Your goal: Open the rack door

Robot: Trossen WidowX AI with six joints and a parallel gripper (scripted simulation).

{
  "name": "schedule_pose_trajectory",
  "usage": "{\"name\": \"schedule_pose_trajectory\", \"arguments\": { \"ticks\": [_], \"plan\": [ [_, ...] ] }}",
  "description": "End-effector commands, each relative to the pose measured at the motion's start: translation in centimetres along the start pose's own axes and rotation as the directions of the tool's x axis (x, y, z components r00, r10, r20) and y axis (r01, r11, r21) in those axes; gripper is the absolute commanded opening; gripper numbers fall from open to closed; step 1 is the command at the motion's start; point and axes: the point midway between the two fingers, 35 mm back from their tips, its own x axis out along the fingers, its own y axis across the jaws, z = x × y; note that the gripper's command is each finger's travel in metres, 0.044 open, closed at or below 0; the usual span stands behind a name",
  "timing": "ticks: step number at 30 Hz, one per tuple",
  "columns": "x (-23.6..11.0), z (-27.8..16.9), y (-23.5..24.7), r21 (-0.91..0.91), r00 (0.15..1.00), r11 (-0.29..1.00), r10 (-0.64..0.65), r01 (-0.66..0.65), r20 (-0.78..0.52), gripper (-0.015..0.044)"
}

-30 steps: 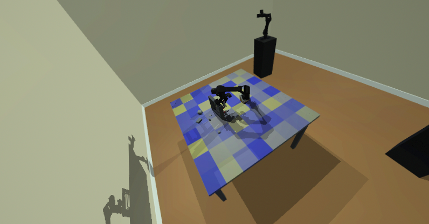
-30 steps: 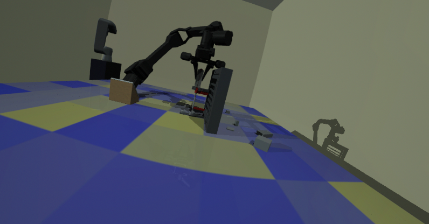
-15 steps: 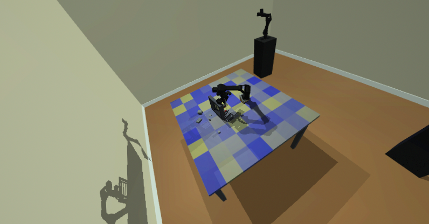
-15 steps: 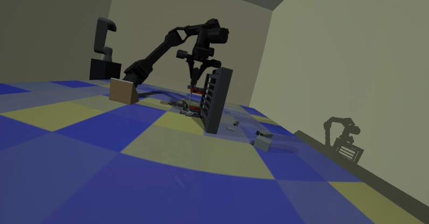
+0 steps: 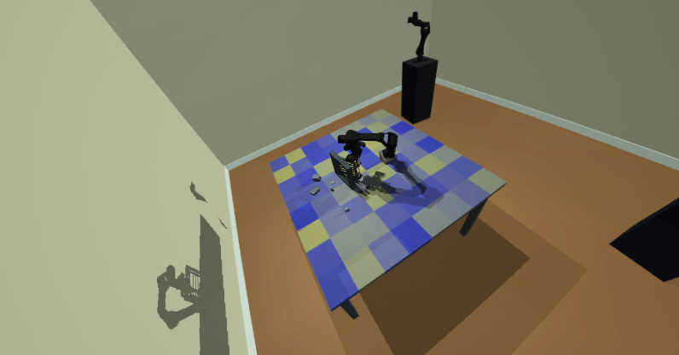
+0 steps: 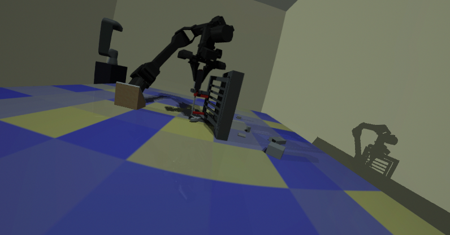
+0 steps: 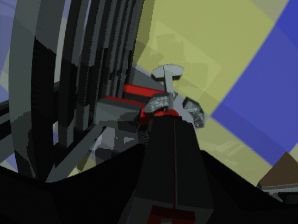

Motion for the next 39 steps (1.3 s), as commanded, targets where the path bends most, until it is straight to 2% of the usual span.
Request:
{"name": "schedule_pose_trajectory", "arguments": {
  "ticks": [1,21,39],
  "plan": [
    [0.0,0.3,-0.8,-0.101,1.000,0.995,0.003,-0.002,0.009,0.0024],
    [0.0,1.9,-4.9,-0.387,1.000,0.922,0.001,0.003,0.011,0.0024],
    [0.0,4.6,-8.3,-0.625,1.000,0.780,0.000,0.008,0.013,0.0024]
  ]
}}
